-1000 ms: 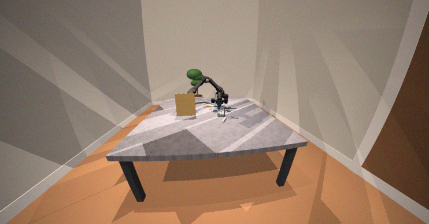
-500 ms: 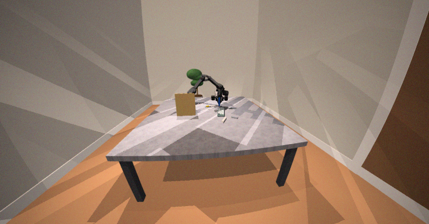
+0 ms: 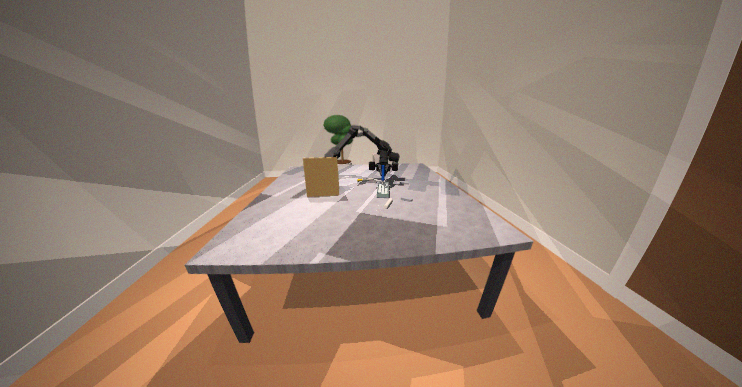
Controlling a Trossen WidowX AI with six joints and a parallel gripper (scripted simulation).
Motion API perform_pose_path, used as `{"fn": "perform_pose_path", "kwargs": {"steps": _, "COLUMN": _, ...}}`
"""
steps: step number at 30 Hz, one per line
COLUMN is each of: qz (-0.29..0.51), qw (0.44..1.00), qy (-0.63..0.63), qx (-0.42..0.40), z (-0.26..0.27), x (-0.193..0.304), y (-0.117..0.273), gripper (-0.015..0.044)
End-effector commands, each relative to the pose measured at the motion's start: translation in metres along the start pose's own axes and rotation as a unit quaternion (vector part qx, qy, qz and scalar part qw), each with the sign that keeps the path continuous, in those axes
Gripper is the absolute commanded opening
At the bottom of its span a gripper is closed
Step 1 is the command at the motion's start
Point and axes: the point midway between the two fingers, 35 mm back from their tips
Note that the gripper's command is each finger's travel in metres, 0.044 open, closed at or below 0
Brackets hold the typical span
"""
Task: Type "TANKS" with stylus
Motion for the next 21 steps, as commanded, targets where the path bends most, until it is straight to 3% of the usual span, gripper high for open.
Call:
{"fn": "perform_pose_path", "kwargs": {"steps": 1, "qz": 0.005, "qw": 1.0, "qy": -0.001, "qx": 0.0, "z": -0.017, "x": 0.014, "y": -0.016, "gripper": 0.0}}
{"fn": "perform_pose_path", "kwargs": {"steps": 16, "qz": 0.005, "qw": 1.0, "qy": 0.0, "qx": 0.0, "z": -0.022, "x": 0.002, "y": -0.031, "gripper": 0.0}}
{"fn": "perform_pose_path", "kwargs": {"steps": 19, "qz": 0.005, "qw": 1.0, "qy": 0.0, "qx": 0.001, "z": -0.024, "x": 0.0, "y": -0.033, "gripper": 0.0079}}
{"fn": "perform_pose_path", "kwargs": {"steps": 21, "qz": 0.005, "qw": 1.0, "qy": 0.0, "qx": 0.001, "z": -0.024, "x": 0.0, "y": -0.033, "gripper": 0.0081}}
Point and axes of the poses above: the point midway between the two fingers, 35 mm back from their tips, its own y axis back along the fingers, its own z axis across the jaws, x = y × z, and after that the axes turned 1 degree about y, right-handed
